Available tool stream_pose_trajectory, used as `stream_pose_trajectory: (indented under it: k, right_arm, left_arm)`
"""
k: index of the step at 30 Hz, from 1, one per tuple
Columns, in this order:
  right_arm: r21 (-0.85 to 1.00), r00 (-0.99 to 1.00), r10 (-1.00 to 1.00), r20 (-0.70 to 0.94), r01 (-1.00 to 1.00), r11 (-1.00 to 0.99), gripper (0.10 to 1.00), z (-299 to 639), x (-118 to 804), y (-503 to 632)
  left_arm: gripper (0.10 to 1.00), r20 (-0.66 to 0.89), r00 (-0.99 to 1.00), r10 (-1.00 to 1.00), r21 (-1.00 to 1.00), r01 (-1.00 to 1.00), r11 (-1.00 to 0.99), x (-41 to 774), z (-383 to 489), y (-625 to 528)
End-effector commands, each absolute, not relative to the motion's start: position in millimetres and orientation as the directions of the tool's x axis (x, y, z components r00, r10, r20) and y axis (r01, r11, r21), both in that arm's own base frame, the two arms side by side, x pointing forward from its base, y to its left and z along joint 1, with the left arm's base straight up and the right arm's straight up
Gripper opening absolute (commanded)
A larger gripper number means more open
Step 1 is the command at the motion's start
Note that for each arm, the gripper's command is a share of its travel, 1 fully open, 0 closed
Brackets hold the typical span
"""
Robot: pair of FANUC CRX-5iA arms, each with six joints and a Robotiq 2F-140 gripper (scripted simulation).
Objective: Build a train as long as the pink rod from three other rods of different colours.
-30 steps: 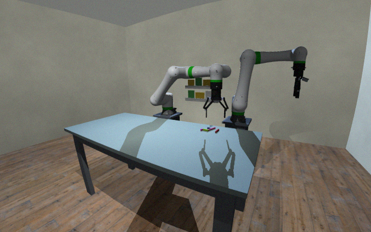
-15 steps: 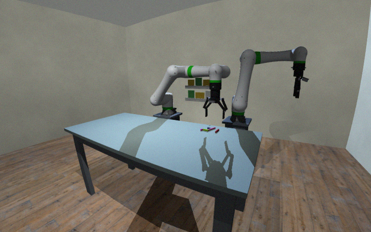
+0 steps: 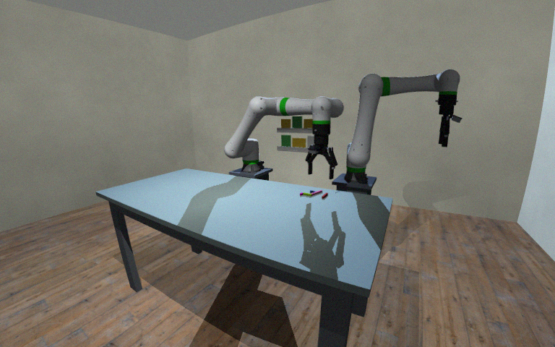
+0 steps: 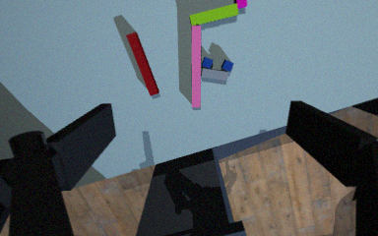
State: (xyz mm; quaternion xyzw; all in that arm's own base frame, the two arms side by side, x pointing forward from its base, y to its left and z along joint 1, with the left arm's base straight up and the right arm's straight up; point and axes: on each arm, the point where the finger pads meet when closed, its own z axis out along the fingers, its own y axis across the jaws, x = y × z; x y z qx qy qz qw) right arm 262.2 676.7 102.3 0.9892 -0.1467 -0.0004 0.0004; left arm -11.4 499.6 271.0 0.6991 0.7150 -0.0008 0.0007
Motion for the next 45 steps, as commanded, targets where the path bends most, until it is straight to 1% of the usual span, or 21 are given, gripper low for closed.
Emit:
stream_pose_trajectory:
  k: [1, 45]
  right_arm:
    - [-0.002, 0.956, -0.295, 0.000, -0.295, -0.956, 0.231, 104, 262, 677]
    - [-0.002, 0.956, -0.295, 0.000, -0.295, -0.956, 0.231, 91, 263, 677]
  left_arm:
    - [1.000, 0.000, -0.023, 1.000, 0.000, 1.000, 0.023, -11, 272, 500]
    - [1.000, 0.000, -0.023, 1.000, 0.000, 1.000, 0.023, -11, 272, 500]
